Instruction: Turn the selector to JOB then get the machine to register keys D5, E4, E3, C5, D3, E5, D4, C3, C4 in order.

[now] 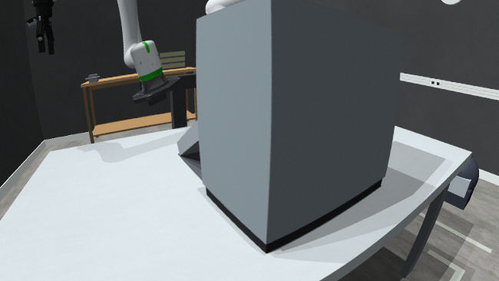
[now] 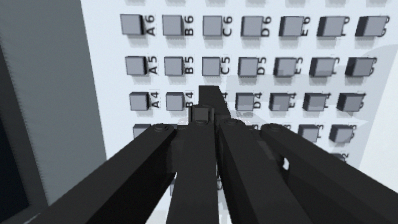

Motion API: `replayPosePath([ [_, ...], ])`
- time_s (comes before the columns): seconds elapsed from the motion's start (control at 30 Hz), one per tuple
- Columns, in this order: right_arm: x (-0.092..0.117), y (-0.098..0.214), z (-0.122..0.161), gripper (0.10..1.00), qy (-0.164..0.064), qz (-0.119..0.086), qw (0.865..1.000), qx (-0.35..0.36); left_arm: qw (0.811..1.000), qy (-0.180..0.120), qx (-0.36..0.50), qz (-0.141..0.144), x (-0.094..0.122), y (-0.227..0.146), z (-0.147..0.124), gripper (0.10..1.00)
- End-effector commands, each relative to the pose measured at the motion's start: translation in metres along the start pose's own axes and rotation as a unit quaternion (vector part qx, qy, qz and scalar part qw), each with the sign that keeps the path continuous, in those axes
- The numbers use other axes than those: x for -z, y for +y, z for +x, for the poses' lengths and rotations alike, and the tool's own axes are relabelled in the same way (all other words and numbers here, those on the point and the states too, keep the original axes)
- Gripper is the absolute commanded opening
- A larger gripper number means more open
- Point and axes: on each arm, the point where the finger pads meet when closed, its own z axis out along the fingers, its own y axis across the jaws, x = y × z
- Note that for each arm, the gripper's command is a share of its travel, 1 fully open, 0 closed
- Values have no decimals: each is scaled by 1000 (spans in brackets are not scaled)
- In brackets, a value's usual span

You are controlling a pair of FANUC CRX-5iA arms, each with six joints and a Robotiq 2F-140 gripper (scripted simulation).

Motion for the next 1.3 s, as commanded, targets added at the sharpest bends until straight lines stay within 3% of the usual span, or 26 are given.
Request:
replayPosePath([
  [0.0,1,0,0,1000,1,0,1000,0,1000,3,1,3,1,3,-10,99],
  [0.77,1,0,0,1000,1,0,1000,0,1000,3,1,3,-20,3,-10,99],
  [1.27,1,0,0,1000,1,0,1000,0,1000,3,1,3,-21,3,-10,99],
])
